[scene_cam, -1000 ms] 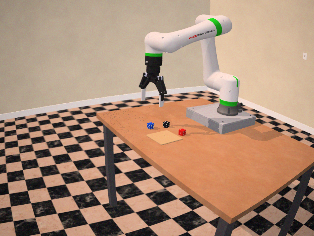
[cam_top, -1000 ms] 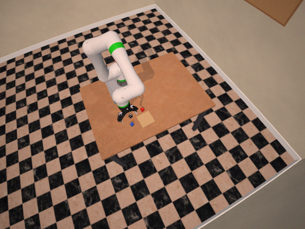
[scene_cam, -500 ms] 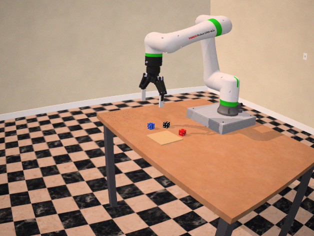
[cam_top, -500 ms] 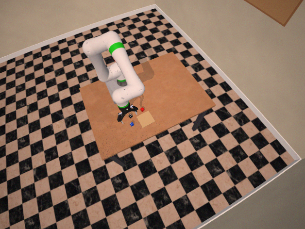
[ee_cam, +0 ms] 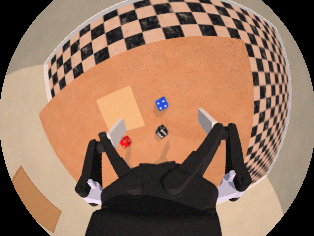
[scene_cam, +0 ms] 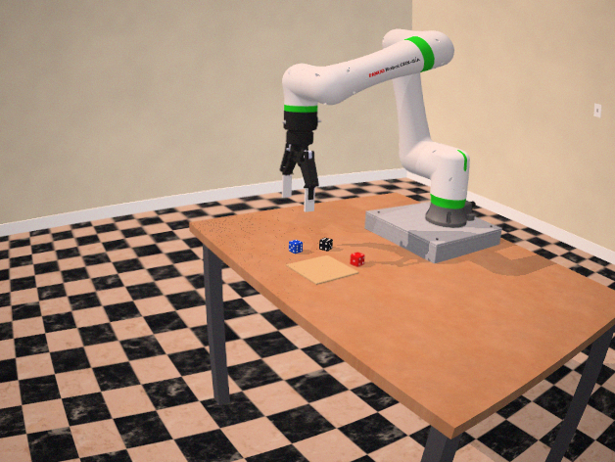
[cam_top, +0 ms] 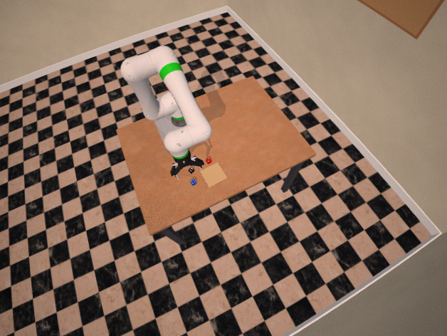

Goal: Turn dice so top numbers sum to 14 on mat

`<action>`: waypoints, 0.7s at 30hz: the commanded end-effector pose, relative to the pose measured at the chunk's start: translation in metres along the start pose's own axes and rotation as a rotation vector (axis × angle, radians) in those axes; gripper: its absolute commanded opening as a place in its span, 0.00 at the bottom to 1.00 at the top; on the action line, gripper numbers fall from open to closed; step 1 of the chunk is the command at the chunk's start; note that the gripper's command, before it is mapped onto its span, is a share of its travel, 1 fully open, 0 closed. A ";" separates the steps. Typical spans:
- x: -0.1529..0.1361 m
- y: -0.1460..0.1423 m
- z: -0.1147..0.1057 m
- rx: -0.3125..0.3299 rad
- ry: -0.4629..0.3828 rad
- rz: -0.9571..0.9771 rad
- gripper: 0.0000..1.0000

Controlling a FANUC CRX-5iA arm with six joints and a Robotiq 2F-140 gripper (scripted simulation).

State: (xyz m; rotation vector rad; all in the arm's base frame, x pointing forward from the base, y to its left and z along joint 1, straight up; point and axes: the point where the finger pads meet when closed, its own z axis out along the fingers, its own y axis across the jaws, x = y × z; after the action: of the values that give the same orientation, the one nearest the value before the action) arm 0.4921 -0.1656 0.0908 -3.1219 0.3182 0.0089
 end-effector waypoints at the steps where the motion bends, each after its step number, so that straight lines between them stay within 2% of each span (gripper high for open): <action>1: 0.000 0.000 0.001 -0.007 0.002 0.164 1.00; 5: 0.000 0.000 0.003 -0.007 0.002 0.302 1.00; 8: 0.000 0.000 0.003 -0.007 0.002 0.314 1.00; 10: 0.000 0.000 0.004 -0.007 0.003 0.448 1.00; 21: 0.000 0.000 0.008 -0.007 0.004 0.765 1.00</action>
State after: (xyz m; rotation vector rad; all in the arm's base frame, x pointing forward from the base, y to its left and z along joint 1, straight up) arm 0.4922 -0.1657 0.0841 -2.8615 1.2864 0.0112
